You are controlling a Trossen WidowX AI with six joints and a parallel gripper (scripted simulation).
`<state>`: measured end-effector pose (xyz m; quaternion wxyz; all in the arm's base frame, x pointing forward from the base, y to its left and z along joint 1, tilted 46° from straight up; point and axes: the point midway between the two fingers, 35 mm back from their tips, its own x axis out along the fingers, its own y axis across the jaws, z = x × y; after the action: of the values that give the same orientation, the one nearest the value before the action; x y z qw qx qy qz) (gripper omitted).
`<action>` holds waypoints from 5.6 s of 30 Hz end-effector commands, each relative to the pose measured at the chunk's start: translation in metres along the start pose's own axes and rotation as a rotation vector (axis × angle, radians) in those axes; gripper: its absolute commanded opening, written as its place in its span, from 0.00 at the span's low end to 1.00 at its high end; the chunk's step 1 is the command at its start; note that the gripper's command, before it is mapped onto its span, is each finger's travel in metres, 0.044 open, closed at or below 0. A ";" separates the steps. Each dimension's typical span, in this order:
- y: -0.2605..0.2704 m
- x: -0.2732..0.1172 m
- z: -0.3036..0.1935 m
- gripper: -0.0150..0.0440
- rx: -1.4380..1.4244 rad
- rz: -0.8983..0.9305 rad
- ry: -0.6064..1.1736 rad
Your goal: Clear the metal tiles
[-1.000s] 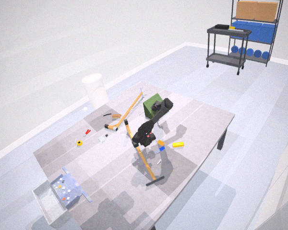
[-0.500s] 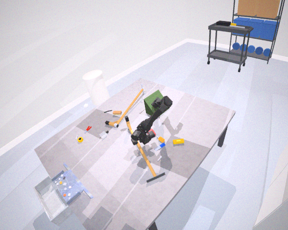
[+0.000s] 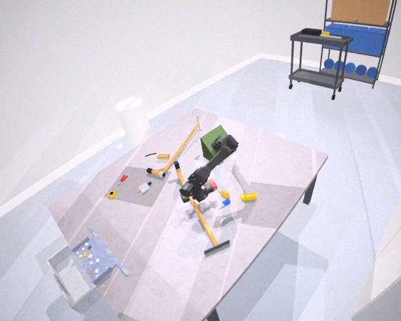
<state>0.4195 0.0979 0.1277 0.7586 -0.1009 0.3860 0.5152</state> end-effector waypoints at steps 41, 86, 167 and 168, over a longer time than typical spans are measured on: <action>-0.046 0.000 0.002 0.25 -0.005 -0.002 0.001; -0.081 -0.009 -0.003 0.25 -0.002 -0.006 0.000; -0.050 -0.124 0.002 0.25 0.669 -0.083 -0.176; -0.050 -0.122 0.002 0.25 0.670 -0.083 -0.175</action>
<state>0.4412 -0.0135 0.2069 0.8005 0.1808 0.4595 0.3395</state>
